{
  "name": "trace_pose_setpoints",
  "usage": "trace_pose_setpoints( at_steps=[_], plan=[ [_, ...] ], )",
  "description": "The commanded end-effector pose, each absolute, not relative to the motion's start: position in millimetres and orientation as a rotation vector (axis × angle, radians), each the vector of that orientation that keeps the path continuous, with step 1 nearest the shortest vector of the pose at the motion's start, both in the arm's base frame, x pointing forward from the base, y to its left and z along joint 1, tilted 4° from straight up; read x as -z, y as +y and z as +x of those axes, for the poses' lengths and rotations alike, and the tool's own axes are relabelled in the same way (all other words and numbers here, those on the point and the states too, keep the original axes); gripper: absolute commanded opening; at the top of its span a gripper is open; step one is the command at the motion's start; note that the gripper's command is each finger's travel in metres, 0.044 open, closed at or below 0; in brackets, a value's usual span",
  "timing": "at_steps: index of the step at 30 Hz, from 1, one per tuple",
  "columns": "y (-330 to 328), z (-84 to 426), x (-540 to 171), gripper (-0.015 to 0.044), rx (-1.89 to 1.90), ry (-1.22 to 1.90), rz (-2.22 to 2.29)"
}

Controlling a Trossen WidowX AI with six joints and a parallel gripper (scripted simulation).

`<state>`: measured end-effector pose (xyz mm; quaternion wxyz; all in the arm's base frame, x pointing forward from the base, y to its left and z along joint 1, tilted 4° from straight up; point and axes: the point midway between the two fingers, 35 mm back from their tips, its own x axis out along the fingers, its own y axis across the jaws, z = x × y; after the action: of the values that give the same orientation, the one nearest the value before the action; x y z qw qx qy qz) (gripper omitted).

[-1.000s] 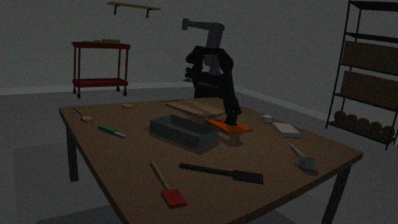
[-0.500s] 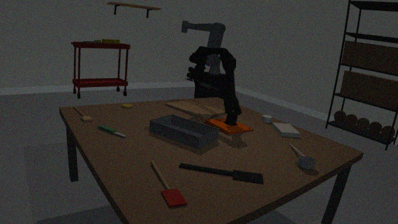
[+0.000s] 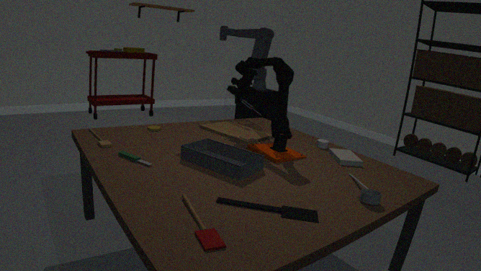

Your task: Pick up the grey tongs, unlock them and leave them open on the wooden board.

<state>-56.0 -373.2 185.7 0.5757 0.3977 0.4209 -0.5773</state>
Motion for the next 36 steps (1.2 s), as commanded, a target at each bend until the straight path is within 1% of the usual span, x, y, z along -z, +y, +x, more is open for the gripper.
trace_pose_setpoints(
  at_steps=[1, 36],
  plan=[
    [-373.2, -55.9, -193.4, -0.015, 1.379, 0.917, 0.877],
    [-350.7, -54.7, -223.4, -0.015, 1.496, 0.459, 0.386]
  ],
)
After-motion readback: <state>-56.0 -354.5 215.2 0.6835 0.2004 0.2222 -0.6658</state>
